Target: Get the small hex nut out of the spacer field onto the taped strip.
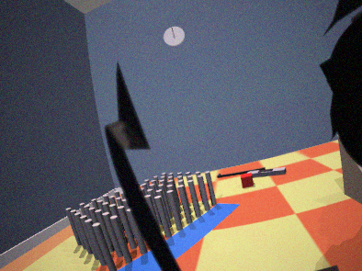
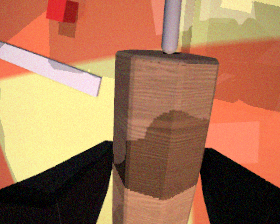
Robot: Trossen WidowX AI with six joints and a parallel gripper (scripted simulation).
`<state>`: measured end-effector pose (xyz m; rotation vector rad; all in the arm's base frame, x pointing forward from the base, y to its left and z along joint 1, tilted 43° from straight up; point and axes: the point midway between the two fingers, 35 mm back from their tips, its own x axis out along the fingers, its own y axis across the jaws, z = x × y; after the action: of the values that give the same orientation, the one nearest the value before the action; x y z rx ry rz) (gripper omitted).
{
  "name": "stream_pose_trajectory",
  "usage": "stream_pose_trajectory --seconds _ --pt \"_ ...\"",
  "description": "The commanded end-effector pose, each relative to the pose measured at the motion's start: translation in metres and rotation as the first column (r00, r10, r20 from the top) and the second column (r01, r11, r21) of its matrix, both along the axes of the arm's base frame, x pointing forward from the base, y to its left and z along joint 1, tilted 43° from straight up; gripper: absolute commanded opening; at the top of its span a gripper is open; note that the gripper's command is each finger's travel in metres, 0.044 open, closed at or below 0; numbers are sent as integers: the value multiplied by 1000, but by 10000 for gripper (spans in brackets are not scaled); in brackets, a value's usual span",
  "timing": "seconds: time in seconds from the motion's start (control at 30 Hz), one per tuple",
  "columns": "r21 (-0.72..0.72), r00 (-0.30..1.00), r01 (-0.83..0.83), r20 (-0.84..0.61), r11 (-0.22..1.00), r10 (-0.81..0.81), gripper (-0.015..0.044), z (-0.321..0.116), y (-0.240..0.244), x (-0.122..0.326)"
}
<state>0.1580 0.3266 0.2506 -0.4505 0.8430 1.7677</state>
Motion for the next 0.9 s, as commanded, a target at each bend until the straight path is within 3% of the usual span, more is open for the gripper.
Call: stream_pose_trajectory --seconds 0.0,0.87 --pt "7 998 -52 43 999 51 0 0 2 1" --pt "12 998 -50 47 999 50 0 -24 25 -3"
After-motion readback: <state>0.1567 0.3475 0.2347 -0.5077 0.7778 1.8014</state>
